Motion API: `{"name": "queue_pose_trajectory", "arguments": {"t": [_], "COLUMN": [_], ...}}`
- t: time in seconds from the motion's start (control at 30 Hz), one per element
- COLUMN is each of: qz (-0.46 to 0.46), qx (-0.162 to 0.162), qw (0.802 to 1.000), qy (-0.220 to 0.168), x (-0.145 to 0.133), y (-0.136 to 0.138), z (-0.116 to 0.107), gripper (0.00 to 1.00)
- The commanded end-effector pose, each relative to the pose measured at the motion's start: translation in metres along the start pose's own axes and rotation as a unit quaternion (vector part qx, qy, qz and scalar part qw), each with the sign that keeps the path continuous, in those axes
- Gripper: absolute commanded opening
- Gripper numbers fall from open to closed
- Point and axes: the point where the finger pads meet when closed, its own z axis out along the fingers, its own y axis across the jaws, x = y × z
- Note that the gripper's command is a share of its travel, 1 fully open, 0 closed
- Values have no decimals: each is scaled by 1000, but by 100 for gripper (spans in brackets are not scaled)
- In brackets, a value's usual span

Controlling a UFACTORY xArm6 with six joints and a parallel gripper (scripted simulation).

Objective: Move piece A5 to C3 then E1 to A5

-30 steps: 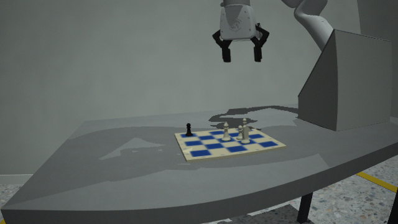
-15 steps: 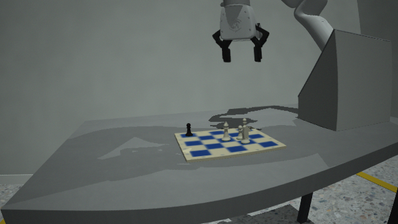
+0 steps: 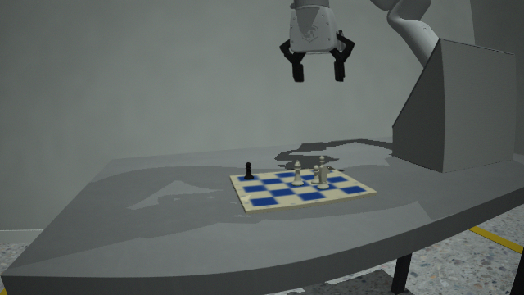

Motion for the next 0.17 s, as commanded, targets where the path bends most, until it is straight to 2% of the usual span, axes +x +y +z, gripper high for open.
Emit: {"name": "queue_pose_trajectory", "arguments": {"t": [0.0, 0.13], "qz": [0, 0], "qx": [1, 1], "qw": [1000, 1000], "qy": [-1, -1], "x": [-1, -1], "y": [-1, -1], "z": [-1, -1], "gripper": [100, 100]}}
